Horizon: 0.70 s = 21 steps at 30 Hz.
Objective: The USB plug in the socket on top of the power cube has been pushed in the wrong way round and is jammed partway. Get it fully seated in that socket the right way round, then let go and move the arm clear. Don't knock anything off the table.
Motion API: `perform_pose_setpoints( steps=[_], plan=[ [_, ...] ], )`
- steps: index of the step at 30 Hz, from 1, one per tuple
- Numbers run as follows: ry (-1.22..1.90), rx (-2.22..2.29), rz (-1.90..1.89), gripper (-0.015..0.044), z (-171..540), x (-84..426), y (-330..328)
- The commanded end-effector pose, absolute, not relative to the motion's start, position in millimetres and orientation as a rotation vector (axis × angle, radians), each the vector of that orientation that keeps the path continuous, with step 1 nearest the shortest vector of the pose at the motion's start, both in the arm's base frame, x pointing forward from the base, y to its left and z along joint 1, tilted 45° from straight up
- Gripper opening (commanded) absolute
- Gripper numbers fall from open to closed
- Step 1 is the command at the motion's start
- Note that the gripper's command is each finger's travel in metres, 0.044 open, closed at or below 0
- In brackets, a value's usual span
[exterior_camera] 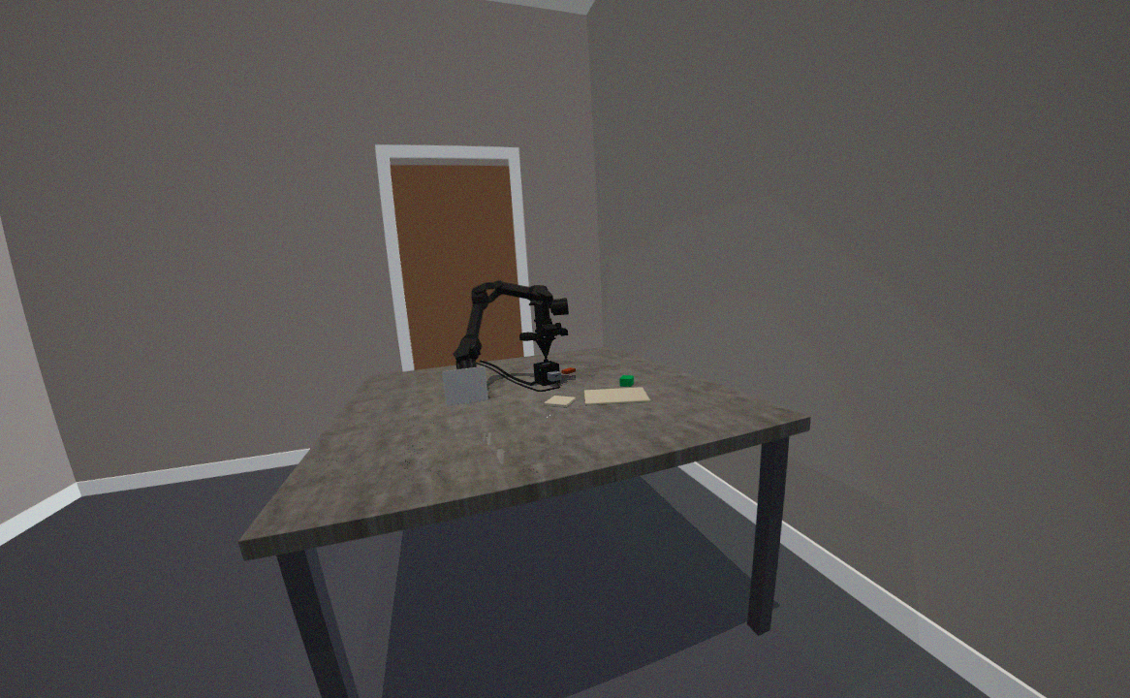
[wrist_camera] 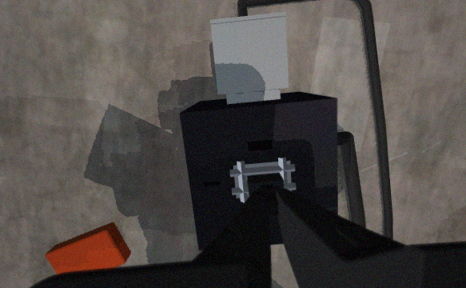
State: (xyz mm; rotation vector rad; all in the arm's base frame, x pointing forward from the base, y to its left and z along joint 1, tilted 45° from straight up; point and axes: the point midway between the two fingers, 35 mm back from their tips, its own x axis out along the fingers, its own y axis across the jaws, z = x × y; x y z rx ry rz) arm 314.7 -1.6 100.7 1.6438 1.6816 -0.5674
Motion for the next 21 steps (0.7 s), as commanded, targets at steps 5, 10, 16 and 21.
perform_pose_setpoints(
  steps=[5,10,16,21],
  plan=[
    [1.681,1.650,-0.570,0.0000,99.9,314.6,-0.5],
    [1.681,1.650,-0.569,0.0000,99.4,314.7,-0.1],
    [1.681,1.650,-0.569,0.0000,98.9,314.7,0.4],
    [1.681,1.650,-0.569,0.0000,98.5,314.7,0.8]
  ],
)
